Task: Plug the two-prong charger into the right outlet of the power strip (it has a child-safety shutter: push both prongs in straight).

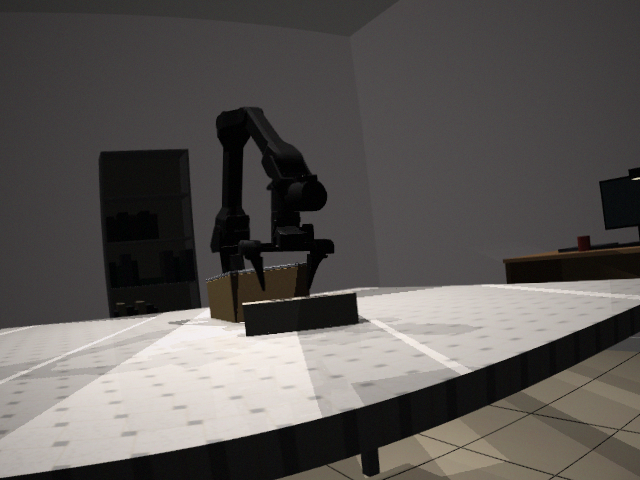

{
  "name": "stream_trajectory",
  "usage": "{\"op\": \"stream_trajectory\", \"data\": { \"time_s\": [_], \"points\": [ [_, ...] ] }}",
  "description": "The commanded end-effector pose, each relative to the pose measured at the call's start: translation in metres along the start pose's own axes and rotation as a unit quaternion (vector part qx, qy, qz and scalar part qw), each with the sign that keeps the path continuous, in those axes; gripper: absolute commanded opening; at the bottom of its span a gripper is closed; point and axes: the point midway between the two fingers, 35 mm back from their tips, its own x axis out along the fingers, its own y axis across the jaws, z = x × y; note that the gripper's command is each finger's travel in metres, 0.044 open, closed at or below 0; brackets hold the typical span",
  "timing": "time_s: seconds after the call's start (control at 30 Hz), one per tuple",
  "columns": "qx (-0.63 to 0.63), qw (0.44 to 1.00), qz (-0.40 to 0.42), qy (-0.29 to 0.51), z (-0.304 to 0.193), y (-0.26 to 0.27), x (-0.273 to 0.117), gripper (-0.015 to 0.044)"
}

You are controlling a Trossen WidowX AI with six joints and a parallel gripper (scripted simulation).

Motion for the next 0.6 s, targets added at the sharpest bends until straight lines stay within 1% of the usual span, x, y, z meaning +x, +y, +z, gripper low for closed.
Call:
{"op": "stream_trajectory", "data": {
  "time_s": [0.0,0.17,0.37,0.57],
  "points": [
    [-0.045,0.999,0.017,-0.012,0.000,0.022,-0.004,0.0440],
    [-0.085,0.996,0.029,-0.020,-0.001,0.040,-0.007,0.0440],
    [-0.086,0.996,0.029,-0.020,-0.001,0.041,-0.007,0.0440],
    [-0.086,0.996,0.029,-0.020,-0.001,0.042,0.002,0.0440]
  ]
}}
